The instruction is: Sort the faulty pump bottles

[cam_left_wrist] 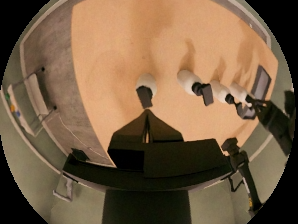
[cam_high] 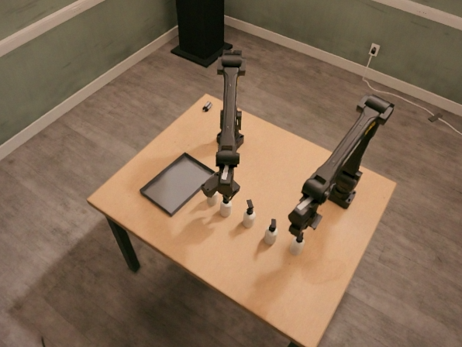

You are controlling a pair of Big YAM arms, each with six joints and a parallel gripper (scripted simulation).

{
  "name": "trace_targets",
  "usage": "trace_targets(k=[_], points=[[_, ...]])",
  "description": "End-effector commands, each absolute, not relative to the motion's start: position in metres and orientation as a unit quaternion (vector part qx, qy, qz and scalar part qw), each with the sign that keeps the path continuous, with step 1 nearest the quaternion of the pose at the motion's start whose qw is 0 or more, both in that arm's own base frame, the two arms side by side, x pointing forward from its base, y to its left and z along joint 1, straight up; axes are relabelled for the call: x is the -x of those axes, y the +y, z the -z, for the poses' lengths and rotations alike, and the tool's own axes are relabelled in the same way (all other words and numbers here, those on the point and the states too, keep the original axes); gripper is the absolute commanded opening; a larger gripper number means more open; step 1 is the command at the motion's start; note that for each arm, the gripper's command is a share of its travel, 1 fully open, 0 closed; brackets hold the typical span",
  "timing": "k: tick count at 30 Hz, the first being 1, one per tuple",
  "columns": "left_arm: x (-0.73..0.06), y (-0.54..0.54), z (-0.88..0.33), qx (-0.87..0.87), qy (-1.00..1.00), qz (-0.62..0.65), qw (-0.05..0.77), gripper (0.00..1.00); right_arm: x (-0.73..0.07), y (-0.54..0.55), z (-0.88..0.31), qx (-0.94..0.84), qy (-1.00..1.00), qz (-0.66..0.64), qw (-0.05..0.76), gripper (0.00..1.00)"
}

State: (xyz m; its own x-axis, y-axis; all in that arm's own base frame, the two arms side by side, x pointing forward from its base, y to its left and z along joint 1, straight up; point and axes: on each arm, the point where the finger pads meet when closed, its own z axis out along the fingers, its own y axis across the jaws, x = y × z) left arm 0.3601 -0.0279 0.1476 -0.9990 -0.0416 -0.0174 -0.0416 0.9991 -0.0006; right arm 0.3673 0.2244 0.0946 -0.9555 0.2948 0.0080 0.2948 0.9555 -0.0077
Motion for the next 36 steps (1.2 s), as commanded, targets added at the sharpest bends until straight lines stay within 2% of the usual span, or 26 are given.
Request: trace_targets(k=[1, 2, 5, 23, 24, 29, 36], points=[[-0.374, -0.030, -0.194, 0.023, 0.999, 0.005, 0.043, 0.00, -0.371, 0.233, -0.089, 0.148, -0.989, 0.000, -0.001, 0.51], [-0.365, -0.028, -0.175, 0.022, 1.000, 0.002, 0.016, 0.00, -0.371, 0.233, -0.087, 0.148, -0.989, 0.000, -0.001, 0.51], [-0.365, -0.027, -0.158, 0.023, 1.000, 0.001, 0.002, 0.00, -0.372, 0.234, -0.090, 0.148, -0.989, 0.006, -0.008, 0.51], [-0.362, -0.028, -0.159, 0.021, 1.000, 0.001, 0.006, 0.00, -0.371, 0.234, -0.061, 0.148, -0.989, 0.003, -0.004, 0.51], [-0.362, -0.028, -0.159, 0.021, 1.000, 0.001, 0.006, 0.00, -0.372, 0.234, -0.066, 0.148, -0.989, 0.006, -0.008, 0.47], [-0.362, -0.028, -0.159, 0.021, 1.000, 0.001, 0.006, 0.00, -0.372, 0.234, -0.066, 0.148, -0.989, 0.006, -0.008, 0.45], [-0.362, -0.028, -0.159, 0.021, 1.000, 0.001, 0.006, 0.00, -0.372, 0.233, -0.067, 0.148, -0.989, 0.007, -0.009, 0.35]])
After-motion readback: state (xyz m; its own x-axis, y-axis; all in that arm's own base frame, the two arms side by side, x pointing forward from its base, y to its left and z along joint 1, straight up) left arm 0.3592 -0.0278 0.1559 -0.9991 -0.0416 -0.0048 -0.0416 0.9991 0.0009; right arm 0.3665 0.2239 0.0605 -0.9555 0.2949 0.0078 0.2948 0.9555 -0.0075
